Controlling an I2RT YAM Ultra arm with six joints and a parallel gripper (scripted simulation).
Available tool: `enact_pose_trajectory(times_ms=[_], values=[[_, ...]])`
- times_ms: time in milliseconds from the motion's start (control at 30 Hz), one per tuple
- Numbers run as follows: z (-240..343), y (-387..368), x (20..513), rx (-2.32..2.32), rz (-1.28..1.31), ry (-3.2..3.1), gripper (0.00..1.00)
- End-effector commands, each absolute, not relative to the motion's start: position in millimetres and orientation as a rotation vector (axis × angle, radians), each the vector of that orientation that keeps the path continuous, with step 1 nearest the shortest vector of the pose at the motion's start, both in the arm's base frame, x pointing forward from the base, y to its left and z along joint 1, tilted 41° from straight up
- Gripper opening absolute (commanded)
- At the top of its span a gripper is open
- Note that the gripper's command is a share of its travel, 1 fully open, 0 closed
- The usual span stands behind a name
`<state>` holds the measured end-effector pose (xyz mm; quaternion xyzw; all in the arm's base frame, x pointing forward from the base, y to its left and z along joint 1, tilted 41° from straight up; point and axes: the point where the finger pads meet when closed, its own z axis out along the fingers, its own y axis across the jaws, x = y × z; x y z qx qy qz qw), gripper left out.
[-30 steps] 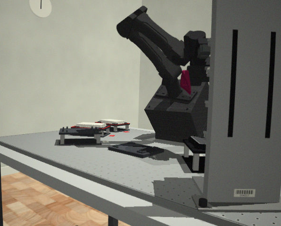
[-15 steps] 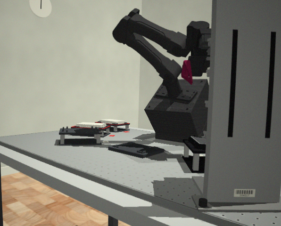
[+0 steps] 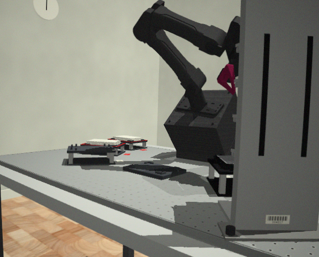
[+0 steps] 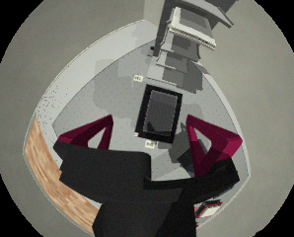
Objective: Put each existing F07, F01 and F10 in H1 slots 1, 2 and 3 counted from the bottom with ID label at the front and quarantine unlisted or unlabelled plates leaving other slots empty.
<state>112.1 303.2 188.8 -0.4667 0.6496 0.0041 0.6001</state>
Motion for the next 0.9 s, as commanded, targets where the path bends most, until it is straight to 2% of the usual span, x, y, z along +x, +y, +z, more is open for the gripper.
enact_pose_trajectory(times_ms=[0,867], values=[[184.7,310.9,104.5,-1.190,-0.035,1.488,1.00],[172.1,377.8,76.3,-1.686,-0.319,1.377,1.00]])
